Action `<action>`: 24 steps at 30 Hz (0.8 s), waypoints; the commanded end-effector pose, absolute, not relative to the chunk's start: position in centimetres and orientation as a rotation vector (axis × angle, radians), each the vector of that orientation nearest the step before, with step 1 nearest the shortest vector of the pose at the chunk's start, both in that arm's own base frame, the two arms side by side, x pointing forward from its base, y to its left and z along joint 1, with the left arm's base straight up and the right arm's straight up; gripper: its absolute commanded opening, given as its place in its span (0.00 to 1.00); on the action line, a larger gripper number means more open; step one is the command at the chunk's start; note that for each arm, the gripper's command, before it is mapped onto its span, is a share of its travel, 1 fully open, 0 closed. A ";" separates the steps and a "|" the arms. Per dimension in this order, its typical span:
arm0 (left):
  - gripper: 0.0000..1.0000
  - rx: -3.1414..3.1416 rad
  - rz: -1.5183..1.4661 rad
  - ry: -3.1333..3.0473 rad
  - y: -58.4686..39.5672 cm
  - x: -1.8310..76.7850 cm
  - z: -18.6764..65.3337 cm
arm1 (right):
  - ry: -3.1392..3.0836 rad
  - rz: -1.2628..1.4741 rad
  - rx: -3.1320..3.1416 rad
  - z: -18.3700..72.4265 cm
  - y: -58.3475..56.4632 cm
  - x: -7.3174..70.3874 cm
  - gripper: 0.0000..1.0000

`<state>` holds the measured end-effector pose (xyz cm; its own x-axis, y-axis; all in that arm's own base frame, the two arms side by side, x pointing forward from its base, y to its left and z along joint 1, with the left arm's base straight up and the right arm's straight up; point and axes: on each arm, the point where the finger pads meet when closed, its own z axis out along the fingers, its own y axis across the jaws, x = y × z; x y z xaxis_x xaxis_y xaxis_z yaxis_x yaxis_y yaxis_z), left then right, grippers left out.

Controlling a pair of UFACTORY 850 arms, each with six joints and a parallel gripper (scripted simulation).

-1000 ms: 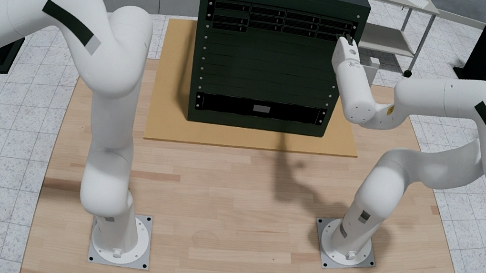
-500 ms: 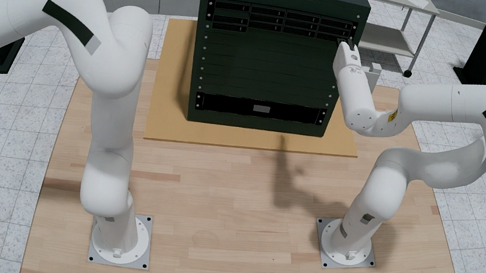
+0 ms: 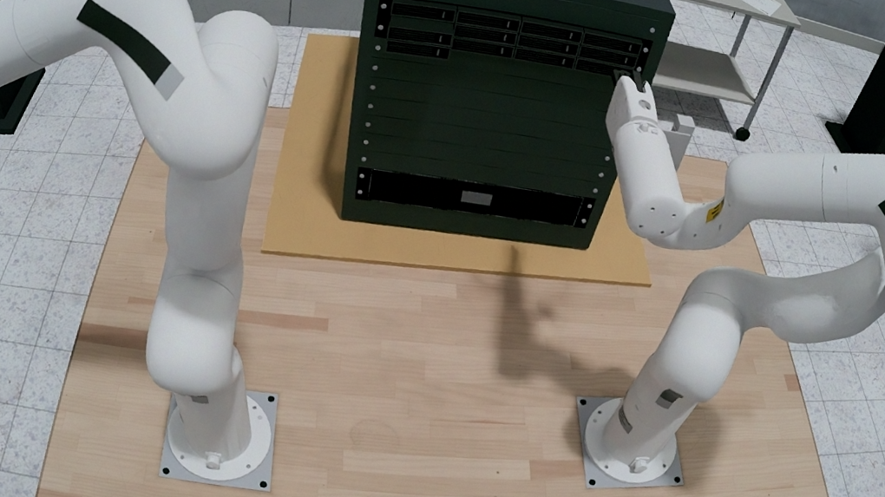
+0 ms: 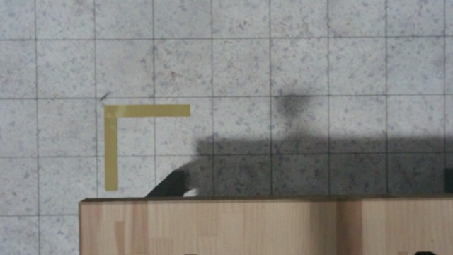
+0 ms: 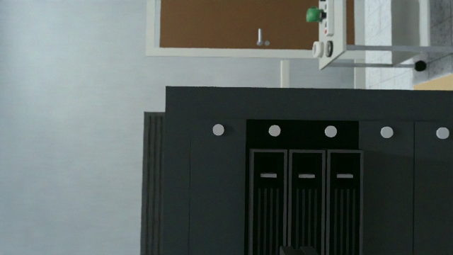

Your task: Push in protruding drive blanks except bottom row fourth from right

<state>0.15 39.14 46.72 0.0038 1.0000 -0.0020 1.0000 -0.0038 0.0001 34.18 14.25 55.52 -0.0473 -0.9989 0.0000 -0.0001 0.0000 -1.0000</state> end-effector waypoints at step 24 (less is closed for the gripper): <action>1.00 2.226 0.000 2.217 39.2 0.1 46.8 | 1.244 -1.244 -1.185 55.3 18.6 34.4 0.00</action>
<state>0.15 39.14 46.72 0.0038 1.0000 -0.0020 1.0000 -0.0038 0.0001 34.27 17.08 55.31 -0.0457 -0.9990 0.0004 -0.0002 -0.0003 -1.0000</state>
